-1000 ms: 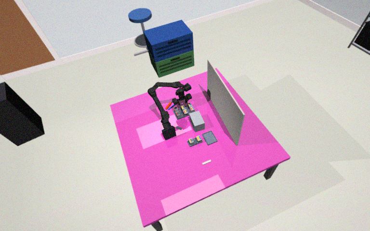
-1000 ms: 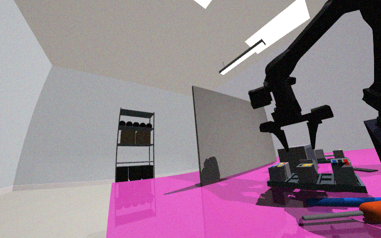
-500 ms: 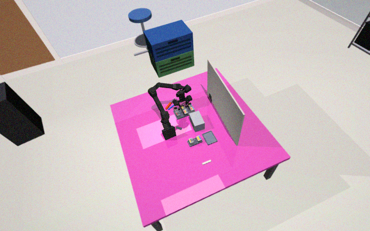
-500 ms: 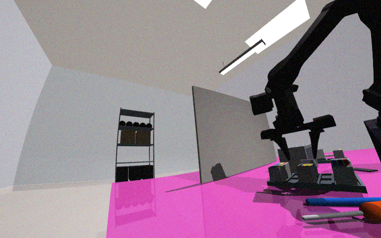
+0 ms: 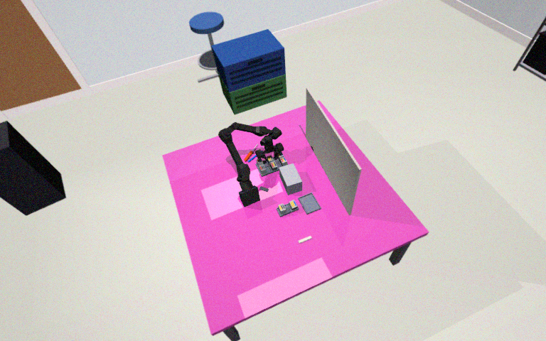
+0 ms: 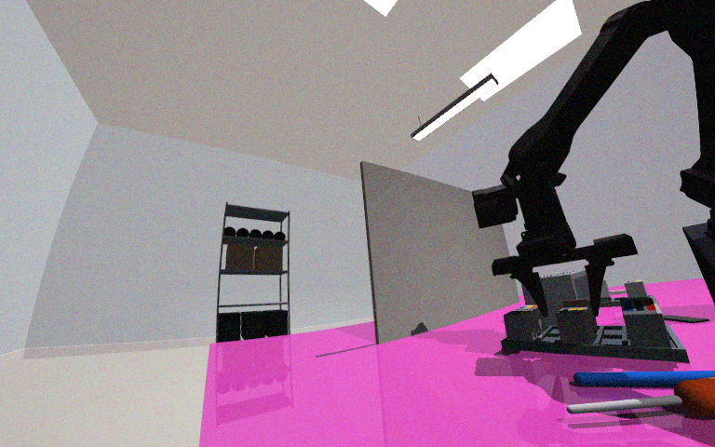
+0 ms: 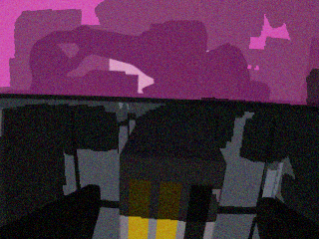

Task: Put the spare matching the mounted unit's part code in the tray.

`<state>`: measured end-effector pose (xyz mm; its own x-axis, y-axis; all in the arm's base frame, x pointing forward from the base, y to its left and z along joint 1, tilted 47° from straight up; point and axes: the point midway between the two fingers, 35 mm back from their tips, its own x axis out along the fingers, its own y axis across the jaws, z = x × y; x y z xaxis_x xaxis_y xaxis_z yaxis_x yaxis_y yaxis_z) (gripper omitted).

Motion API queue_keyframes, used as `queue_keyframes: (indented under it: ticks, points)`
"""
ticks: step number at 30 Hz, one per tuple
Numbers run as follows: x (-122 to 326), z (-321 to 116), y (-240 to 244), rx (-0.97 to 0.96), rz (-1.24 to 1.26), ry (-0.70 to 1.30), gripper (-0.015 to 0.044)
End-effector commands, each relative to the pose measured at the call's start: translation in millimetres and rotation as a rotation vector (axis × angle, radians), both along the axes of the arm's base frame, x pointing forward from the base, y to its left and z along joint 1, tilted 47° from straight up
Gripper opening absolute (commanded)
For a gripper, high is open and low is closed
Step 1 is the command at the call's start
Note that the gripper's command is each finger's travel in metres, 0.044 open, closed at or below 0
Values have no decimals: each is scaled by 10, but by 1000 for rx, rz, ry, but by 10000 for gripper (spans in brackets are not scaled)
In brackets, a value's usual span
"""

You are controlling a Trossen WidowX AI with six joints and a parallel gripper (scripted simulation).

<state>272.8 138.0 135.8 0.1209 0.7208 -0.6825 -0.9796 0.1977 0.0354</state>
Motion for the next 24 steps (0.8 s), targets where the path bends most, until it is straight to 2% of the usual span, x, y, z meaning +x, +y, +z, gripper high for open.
queue_keyframes:
  ticks: [1, 24]
  points:
    - [-14, -67, 48, -2, -2, 9, 300]
    - [-16, -191, 201, 4, -2, 8, 300]
